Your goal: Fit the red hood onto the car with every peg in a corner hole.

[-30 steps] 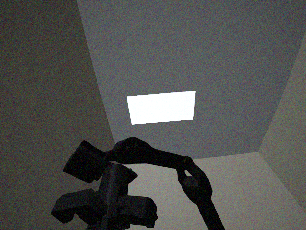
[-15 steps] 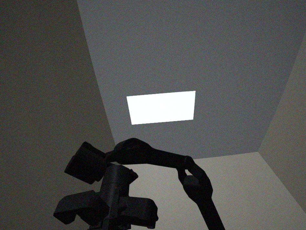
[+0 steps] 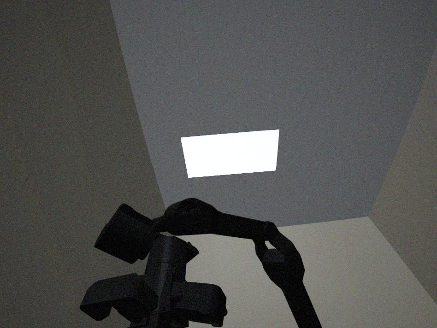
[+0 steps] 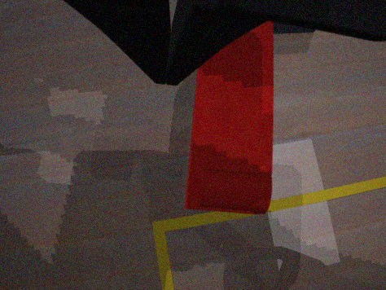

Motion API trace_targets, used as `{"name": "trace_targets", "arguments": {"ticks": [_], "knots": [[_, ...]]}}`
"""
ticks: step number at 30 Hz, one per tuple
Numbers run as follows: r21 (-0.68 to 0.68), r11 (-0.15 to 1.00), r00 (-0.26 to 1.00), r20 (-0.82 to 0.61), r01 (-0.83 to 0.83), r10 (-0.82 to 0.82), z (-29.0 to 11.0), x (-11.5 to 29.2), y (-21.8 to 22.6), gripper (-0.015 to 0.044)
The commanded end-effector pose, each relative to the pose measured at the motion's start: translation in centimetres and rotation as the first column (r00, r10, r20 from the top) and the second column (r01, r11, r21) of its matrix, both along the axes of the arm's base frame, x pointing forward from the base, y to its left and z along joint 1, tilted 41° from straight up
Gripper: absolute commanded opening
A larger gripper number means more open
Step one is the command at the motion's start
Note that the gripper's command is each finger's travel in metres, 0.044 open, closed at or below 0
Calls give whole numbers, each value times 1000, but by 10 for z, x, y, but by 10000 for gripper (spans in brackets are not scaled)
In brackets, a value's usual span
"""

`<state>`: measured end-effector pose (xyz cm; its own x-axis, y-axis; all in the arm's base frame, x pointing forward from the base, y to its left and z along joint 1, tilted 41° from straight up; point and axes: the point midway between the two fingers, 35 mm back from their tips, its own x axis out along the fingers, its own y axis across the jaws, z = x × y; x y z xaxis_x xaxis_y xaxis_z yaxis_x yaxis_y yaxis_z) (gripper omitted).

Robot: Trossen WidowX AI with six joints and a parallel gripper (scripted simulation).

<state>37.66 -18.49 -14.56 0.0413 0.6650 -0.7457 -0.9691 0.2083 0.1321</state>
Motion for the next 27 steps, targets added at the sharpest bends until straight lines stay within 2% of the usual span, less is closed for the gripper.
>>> {"name": "trace_targets", "arguments": {"ticks": [1, 27], "knots": [[-3, 1000, 1000, -1, -6, 6, 0, -2, 1, 0], [-8, 1000, 1000, -11, -11, 11, 1, -10, 2, 0]]}}
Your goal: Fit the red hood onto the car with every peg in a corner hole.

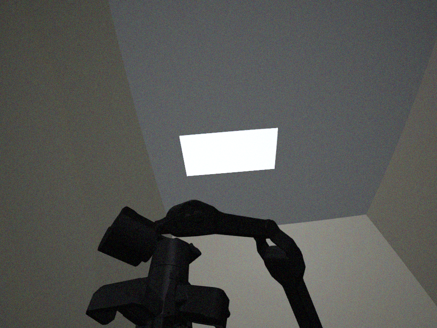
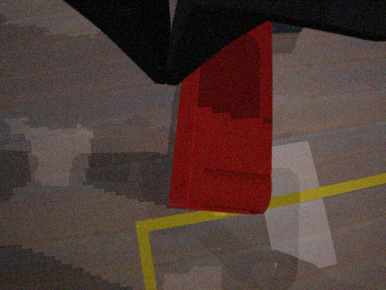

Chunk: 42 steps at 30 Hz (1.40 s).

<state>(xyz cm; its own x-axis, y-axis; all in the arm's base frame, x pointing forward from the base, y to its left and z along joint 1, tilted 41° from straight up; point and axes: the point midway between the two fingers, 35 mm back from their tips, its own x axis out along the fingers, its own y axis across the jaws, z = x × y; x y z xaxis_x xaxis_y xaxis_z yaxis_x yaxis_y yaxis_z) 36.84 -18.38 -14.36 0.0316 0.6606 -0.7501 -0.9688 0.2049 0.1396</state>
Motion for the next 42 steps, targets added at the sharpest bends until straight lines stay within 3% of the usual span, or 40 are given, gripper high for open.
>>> {"name": "trace_targets", "arguments": {"ticks": [1, 42], "knots": [[-2, 1000, 1000, -2, -7, 7, -1, -2, 1, 0], [-9, 1000, 1000, -18, -14, 13, 2, -16, 4, 0]]}}
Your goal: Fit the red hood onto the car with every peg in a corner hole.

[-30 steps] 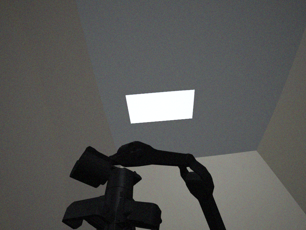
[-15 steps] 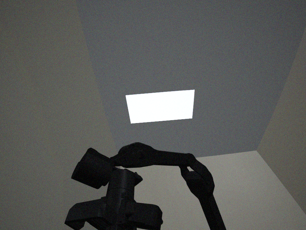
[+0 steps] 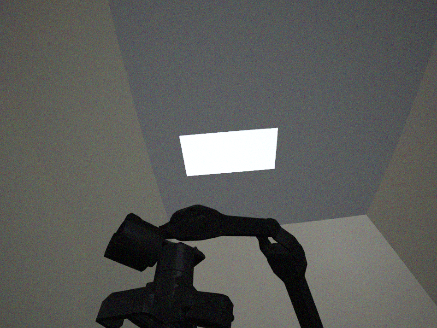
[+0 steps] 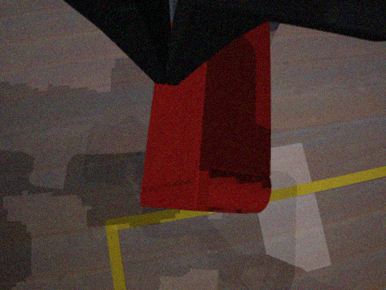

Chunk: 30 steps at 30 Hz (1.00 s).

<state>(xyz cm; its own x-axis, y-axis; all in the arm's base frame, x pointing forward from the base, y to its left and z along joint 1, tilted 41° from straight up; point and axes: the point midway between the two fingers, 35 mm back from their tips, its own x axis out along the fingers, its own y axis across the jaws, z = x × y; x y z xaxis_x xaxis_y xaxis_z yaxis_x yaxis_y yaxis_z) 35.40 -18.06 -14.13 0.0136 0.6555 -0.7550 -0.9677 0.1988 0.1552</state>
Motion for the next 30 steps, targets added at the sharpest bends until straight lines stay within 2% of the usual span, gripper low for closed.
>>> {"name": "trace_targets", "arguments": {"ticks": [1, 24, 30], "knots": [[-2, 1000, 1000, -1, -6, 6, 0, -2, 1, 0], [-7, 1000, 1000, -10, -10, 10, 2, -10, 2, 0], [-13, 1000, 1000, -19, -15, 15, 26, -5, -21, 0]]}}
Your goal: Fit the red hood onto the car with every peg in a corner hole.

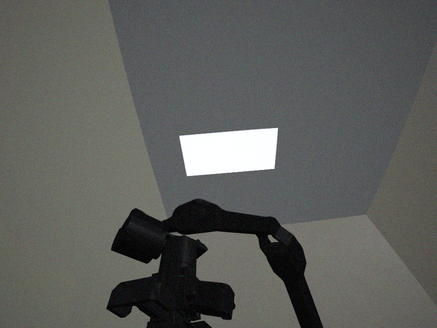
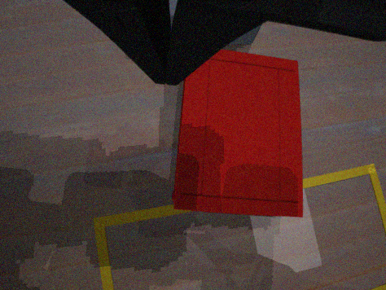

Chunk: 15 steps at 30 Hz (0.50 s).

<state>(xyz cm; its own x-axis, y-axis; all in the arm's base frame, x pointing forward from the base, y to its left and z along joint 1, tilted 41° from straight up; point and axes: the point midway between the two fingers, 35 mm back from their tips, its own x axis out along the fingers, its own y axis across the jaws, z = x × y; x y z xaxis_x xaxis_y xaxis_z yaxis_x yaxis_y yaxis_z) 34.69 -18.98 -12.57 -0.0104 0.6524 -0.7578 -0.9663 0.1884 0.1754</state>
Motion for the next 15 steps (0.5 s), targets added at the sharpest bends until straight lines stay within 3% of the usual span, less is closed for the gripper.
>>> {"name": "trace_targets", "arguments": {"ticks": [1, 6, 15], "knots": [[-10, 1000, 1000, 0, -4, 4, 17, 3, -17, 0], [-14, 1000, 1000, -11, -10, 10, 46, 2, -39, 0], [-24, 1000, 1000, 5, 1, -1, 44, 5, -38, 0]]}}
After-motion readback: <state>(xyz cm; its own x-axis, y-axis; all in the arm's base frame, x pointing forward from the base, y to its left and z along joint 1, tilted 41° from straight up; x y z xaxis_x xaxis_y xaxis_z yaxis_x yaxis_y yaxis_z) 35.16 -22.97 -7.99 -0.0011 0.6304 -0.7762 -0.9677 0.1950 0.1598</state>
